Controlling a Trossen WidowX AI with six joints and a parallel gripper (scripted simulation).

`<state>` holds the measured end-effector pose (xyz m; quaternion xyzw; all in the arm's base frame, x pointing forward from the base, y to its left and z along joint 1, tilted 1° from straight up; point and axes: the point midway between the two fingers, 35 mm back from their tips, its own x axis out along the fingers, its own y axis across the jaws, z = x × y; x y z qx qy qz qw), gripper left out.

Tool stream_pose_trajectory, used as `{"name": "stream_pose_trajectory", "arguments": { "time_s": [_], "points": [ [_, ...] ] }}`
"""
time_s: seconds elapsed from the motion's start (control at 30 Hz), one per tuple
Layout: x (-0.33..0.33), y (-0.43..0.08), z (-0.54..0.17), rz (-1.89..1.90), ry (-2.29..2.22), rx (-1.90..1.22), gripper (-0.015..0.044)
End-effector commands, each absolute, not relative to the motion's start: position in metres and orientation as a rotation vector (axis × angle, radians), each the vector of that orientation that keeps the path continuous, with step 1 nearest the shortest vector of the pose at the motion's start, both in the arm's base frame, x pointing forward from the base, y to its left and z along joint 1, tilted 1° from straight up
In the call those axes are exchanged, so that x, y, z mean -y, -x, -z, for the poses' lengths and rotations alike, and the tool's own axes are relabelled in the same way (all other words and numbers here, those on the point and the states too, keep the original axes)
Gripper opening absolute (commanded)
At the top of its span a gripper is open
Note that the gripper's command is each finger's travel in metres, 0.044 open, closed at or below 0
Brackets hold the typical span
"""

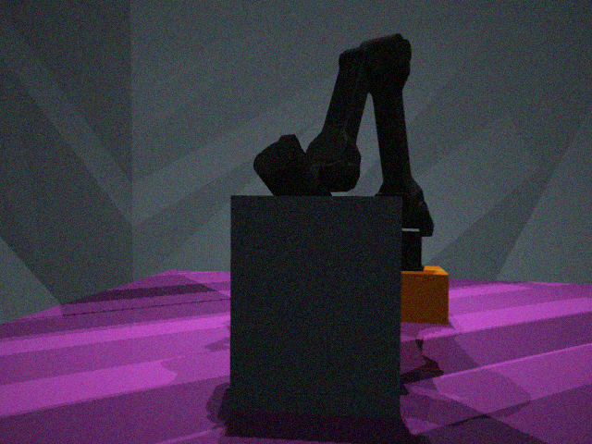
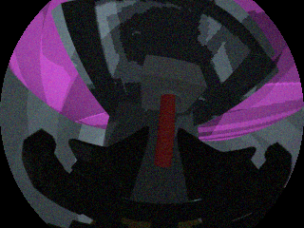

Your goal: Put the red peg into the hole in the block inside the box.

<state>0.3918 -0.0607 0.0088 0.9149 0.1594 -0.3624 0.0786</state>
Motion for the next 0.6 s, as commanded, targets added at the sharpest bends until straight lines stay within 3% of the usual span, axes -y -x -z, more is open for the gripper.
{"name": "stream_pose_trajectory", "arguments": {
  "time_s": [0.0,0.57],
  "points": [
    [0.061,-0.392,-0.009,1.086,-2.739,-0.478,0.022],
    [0.07,-0.349,-0.007,1.115,-2.735,-0.476,0.022]
  ]
}}
